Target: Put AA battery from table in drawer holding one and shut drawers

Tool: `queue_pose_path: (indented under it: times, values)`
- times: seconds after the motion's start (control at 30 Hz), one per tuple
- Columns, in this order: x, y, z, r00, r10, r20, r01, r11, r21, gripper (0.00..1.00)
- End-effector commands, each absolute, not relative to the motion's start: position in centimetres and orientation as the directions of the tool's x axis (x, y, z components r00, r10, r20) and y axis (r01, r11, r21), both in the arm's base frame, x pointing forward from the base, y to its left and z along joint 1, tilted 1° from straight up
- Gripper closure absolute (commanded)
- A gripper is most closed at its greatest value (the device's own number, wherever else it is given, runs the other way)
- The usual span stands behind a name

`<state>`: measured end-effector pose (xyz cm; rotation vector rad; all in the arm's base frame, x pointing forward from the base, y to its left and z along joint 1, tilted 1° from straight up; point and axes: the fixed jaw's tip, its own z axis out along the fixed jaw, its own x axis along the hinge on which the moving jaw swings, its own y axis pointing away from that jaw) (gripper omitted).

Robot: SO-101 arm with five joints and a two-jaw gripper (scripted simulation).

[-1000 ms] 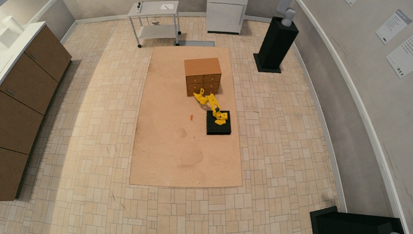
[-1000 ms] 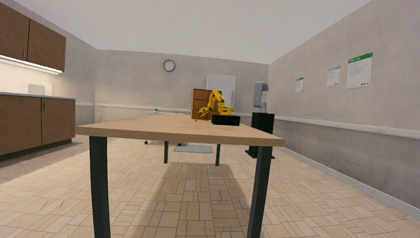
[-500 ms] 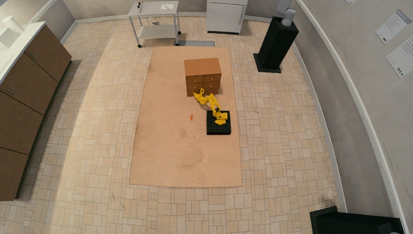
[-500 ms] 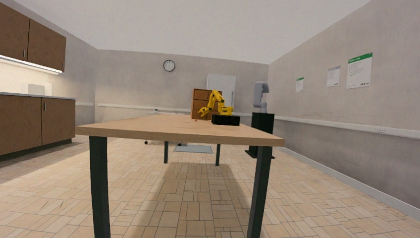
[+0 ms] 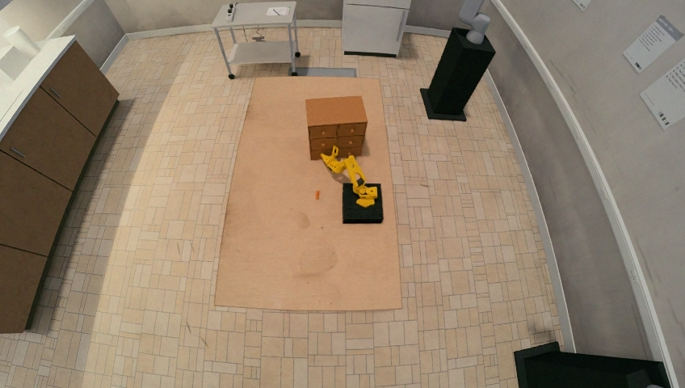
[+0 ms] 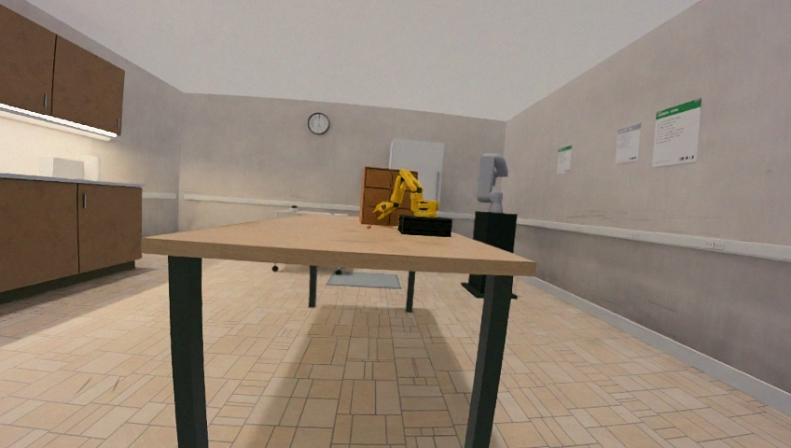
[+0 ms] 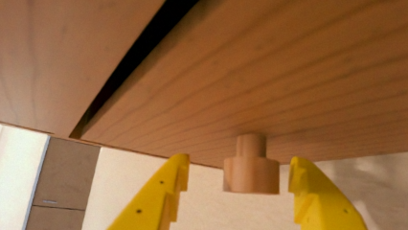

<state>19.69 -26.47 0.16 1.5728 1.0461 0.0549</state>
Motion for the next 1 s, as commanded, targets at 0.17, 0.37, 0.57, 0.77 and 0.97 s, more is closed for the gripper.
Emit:
queue_pose_path:
  times: [0.17,0.37,0.57,0.77,0.97]
  values:
    - [19.28,-26.31,-0.34,0.603,0.637,-0.481,0.580,0.065,0.812,0.80]
    - [19.28,-26.31,-0.34,0.603,0.637,-0.481,0.580,0.065,0.812,0.84]
    - [19.28,-26.31,-0.34,0.603,0.637,-0.481,0.580,0.065,0.812,0.89]
    - [19.28,-26.31,-0.34,0.603,0.637,-0.481,0.580,0.065,0.812,0.91]
    - [19.28,-26.31,-0.34,0.603,0.637,-0.481,0.580,0.065,0.812,0.96]
